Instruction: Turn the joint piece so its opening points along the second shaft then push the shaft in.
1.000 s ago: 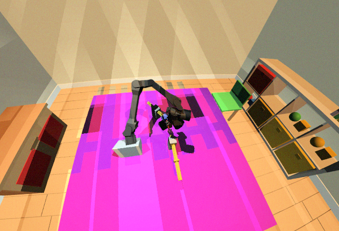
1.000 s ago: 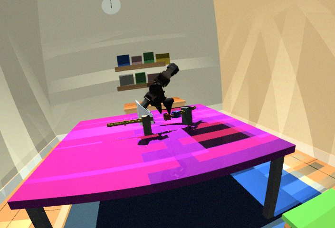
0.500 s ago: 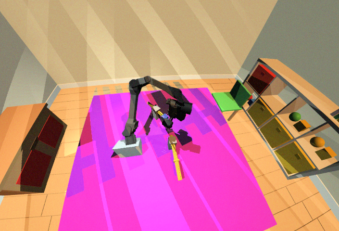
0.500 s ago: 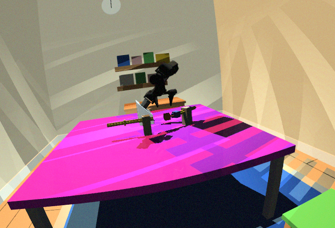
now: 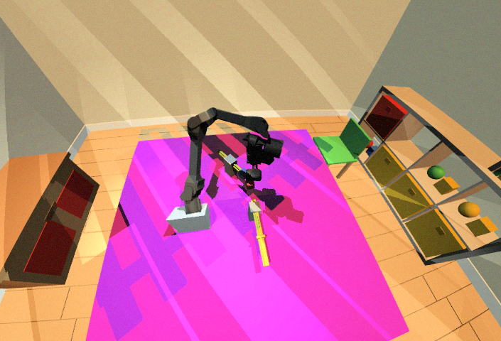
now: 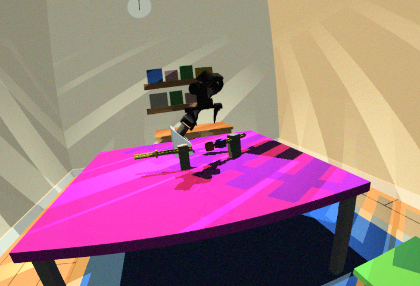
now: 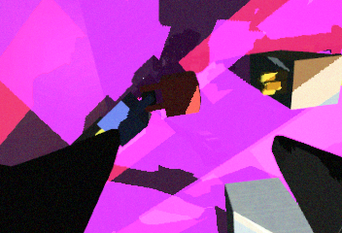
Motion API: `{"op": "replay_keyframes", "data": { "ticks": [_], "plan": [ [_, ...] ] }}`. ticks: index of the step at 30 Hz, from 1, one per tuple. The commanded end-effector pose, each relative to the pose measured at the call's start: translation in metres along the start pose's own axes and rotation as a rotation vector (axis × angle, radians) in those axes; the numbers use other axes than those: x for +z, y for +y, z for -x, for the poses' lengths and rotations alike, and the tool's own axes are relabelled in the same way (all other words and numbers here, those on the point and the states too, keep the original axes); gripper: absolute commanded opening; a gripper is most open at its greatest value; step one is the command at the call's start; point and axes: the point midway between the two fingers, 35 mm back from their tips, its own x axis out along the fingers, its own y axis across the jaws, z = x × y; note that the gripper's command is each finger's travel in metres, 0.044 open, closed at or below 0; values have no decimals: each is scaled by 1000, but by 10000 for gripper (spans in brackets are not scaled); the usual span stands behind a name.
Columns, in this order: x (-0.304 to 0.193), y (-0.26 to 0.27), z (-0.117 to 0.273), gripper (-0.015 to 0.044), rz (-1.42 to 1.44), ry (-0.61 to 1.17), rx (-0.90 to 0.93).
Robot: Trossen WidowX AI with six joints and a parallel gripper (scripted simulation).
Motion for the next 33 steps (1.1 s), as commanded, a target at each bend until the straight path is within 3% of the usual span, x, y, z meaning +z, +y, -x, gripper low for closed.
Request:
{"op": "replay_keyframes", "data": {
  "ticks": [1,5,10,18,33],
  "plan": [
    [-1,1,6,440,43,-7,-12],
    [2,-8,2,440,60,-5,-13],
    [15,-67,-26,440,169,8,-13],
    [15,-69,-27,440,168,8,-13],
    [15,-69,-33,440,-254,7,-8]
  ]
}}
